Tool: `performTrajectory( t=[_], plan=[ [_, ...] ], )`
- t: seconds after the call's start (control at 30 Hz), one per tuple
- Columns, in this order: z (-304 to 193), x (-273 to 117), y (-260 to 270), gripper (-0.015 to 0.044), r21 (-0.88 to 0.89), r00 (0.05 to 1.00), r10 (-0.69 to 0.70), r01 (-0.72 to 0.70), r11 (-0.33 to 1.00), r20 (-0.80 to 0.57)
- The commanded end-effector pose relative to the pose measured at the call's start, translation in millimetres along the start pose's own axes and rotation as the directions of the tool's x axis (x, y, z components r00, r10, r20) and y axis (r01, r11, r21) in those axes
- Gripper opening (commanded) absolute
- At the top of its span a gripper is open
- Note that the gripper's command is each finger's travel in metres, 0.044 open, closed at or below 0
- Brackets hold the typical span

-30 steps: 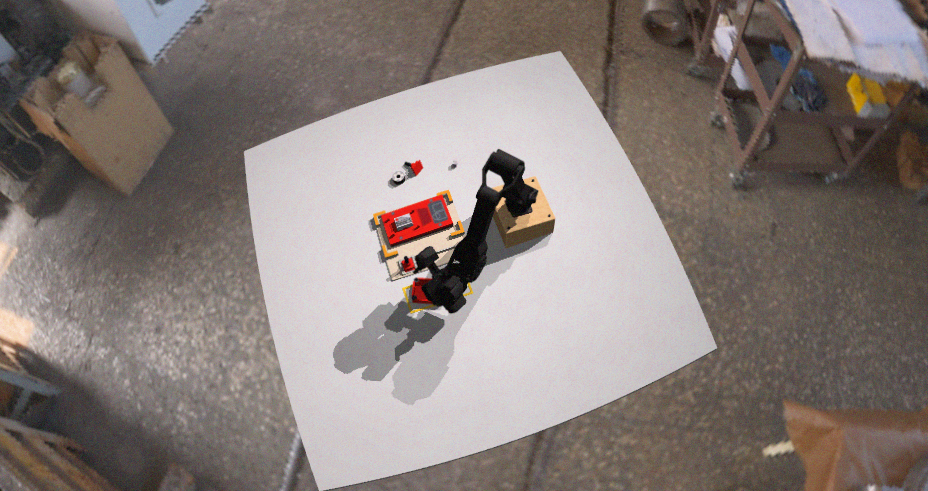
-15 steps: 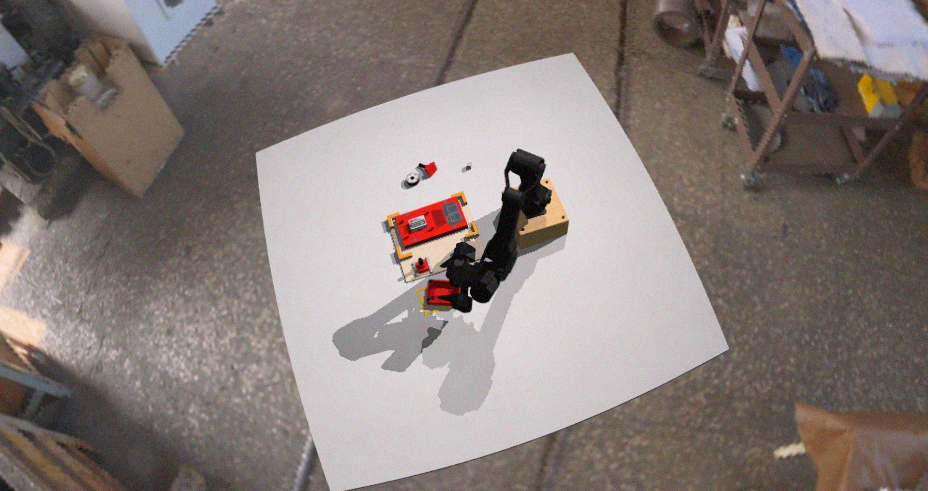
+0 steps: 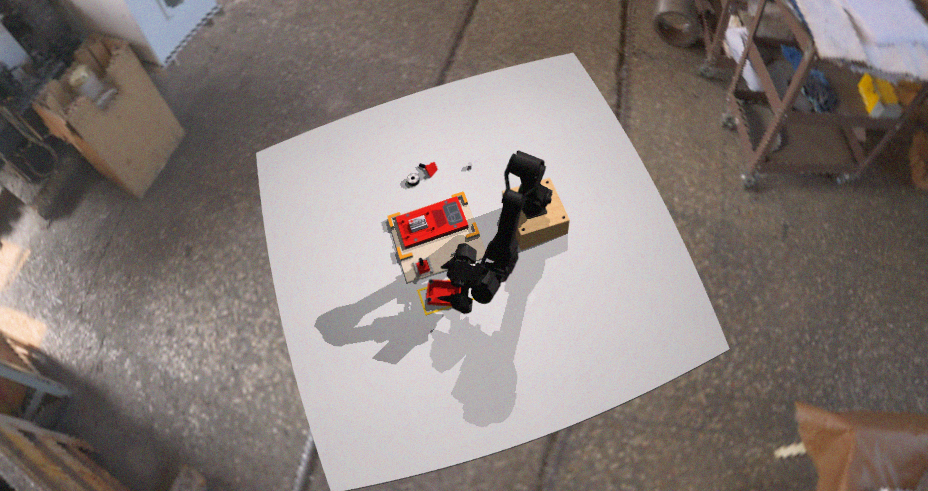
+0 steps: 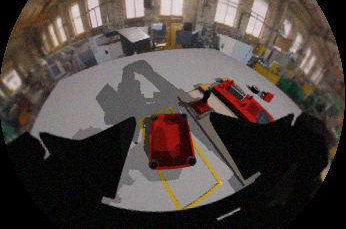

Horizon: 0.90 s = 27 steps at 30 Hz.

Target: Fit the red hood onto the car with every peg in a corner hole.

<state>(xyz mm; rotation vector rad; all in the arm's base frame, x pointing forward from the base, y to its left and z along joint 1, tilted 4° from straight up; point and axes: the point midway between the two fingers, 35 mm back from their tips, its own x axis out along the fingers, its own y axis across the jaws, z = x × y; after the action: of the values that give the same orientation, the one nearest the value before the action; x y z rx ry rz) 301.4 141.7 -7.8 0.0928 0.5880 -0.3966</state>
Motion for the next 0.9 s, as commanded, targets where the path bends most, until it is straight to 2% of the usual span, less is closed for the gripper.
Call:
performTrajectory(
  t=[0.0, 0.87],
  plan=[
    [-2.8, 2.1, -0.1, 0.044, 0.004, 1.0, -0.003, 0.003, 1.0, 0.004],
    [-21.4, 13.4, 1.9, 0.044, 0.01, 1.0, 0.001, -0.001, 1.0, 0.007]
  ],
)
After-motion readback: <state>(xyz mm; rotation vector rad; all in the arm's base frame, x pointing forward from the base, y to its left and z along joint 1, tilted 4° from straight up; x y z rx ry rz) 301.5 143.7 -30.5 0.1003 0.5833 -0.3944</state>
